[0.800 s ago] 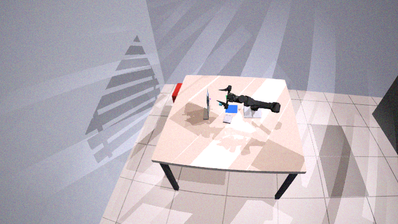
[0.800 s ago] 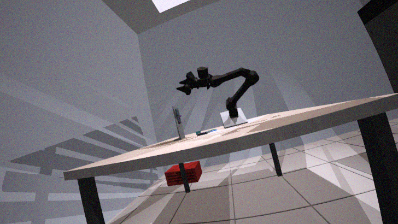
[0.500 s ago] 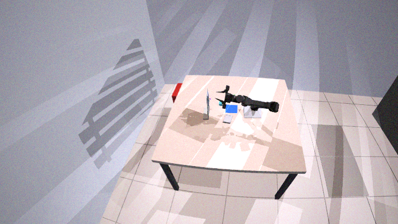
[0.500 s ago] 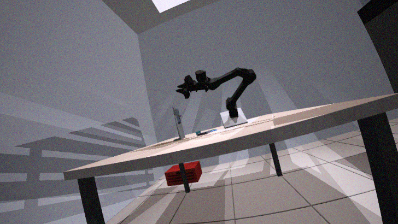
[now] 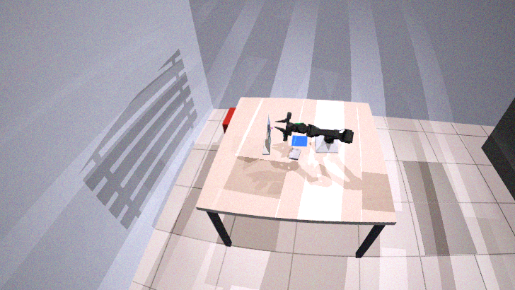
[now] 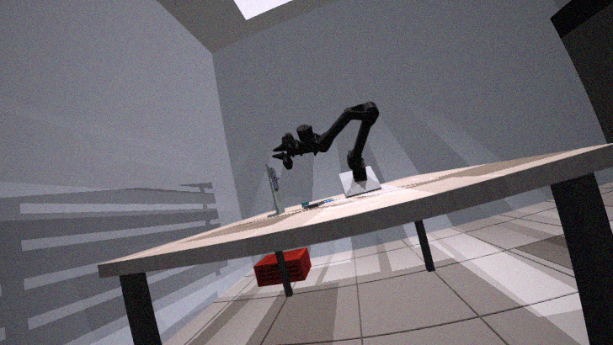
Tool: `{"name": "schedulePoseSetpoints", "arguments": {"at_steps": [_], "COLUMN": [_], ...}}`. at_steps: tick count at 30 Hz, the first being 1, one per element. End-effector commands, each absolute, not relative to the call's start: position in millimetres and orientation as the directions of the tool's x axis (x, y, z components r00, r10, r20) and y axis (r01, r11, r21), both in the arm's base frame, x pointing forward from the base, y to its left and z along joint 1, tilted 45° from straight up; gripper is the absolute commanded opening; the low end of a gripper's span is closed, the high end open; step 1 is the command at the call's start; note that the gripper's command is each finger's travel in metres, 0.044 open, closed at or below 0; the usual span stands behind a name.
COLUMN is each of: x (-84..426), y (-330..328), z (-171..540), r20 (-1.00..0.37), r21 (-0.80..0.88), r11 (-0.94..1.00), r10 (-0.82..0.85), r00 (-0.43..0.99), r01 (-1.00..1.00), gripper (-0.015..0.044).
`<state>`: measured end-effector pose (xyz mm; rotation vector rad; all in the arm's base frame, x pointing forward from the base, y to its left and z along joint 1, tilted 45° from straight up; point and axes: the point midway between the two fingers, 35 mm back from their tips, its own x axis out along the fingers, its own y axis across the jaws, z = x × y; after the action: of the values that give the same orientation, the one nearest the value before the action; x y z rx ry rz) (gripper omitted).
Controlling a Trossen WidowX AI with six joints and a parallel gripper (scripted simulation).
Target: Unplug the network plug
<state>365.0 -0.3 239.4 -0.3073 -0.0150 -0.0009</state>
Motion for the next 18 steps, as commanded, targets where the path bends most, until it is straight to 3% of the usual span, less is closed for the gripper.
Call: {"name": "schedulePoseSetpoints", "arguments": {"at_steps": [1, 18], "x": [367.9, 360.5], "y": [0.4, 2.6], "z": [218.7, 131.5], "r20": [-0.006, -0.096], "r21": [-0.36, -0.599], "r11": [0.933, 0.798], "r10": [0.001, 0.006], "r00": [1.0, 0.995], "r01": [-0.004, -0.062], "gripper": [0.0156, 0.0156]}}
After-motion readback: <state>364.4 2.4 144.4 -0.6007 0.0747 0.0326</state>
